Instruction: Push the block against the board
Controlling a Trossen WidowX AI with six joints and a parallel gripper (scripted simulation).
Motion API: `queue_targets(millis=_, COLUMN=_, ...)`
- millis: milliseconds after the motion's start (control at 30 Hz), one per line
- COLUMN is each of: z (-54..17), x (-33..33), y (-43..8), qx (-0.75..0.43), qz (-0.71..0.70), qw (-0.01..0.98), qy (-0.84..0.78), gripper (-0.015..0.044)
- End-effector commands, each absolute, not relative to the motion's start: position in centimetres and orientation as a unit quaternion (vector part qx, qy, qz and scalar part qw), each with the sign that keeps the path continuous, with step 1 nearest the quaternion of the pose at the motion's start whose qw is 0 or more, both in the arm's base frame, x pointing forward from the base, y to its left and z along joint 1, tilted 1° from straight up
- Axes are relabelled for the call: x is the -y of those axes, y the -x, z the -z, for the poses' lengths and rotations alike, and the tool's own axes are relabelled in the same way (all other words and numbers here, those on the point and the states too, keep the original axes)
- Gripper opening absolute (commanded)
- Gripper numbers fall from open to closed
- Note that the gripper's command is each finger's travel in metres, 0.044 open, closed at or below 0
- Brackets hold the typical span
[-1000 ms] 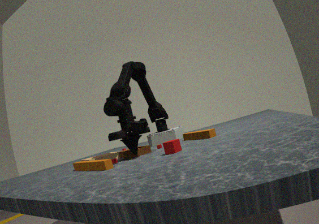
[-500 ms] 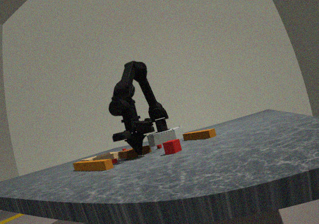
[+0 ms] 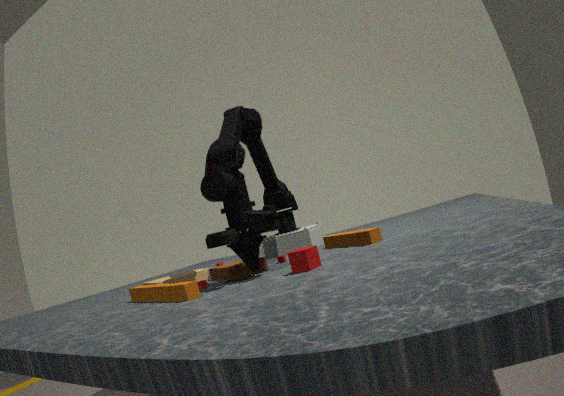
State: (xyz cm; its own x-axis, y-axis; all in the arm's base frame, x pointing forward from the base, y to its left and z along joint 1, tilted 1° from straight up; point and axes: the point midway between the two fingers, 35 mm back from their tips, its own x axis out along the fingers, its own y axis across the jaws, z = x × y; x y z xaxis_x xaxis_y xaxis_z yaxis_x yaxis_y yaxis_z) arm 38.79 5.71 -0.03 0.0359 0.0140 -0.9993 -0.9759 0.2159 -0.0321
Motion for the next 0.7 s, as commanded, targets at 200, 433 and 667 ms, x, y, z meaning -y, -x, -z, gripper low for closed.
queue_targets(millis=200, z=-4.9, x=-5.6, y=-38.8, qx=-0.536, qz=-0.433, qw=0.569, qy=0.449, gripper=0.0000)
queue_targets(millis=433, z=-5.0, x=-5.1, y=-38.2, qx=-0.555, qz=-0.410, qw=0.587, qy=0.424, gripper=0.0000)
queue_targets(millis=667, z=-5.3, x=-3.9, y=-36.4, qx=-0.601, qz=-0.340, qw=0.633, qy=0.350, gripper=0.0000)
